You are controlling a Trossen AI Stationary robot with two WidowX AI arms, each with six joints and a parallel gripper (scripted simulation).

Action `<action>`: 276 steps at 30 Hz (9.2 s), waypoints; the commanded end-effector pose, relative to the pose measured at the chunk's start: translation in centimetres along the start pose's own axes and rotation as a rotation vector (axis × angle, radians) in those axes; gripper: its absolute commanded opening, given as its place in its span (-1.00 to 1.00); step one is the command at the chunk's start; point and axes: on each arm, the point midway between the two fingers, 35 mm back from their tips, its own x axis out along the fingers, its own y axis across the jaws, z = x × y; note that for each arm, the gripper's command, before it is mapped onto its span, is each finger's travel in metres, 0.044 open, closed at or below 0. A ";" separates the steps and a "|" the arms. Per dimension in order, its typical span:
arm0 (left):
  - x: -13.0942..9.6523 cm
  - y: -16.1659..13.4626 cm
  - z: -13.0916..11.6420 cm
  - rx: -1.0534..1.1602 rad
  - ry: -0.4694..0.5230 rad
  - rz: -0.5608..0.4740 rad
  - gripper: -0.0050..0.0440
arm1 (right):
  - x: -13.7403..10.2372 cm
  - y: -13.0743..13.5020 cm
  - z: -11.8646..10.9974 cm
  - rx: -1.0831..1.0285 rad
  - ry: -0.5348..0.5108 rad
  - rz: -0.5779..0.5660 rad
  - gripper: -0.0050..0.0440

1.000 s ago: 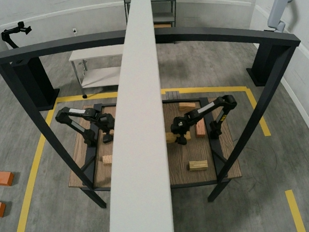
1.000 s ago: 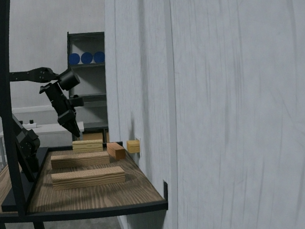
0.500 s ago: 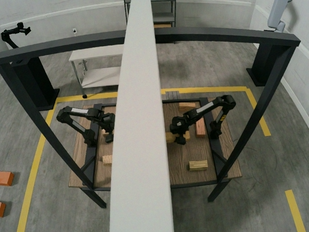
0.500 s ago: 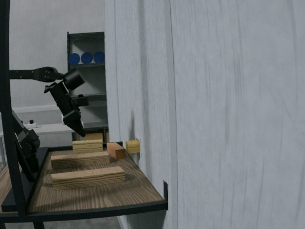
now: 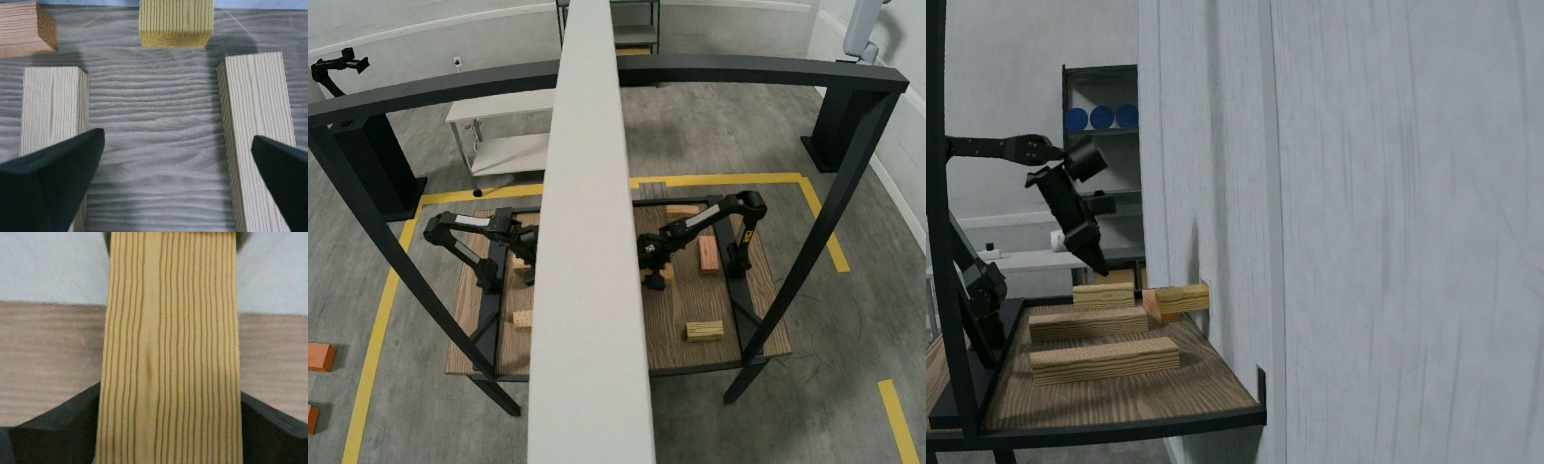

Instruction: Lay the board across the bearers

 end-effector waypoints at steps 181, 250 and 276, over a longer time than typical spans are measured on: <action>11.2 -0.1 8.2 -0.009 0.023 0.001 0.84 | 1.5 -0.1 2.0 0.006 -0.164 0.005 0.29; 9.6 -0.2 5.4 -0.013 0.008 0.001 0.29 | -6.9 0.0 1.2 0.011 -0.181 0.006 0.84; 5.7 -0.2 -3.5 -0.013 0.017 0.003 0.29 | -6.7 -0.7 1.2 0.005 -0.172 0.008 0.84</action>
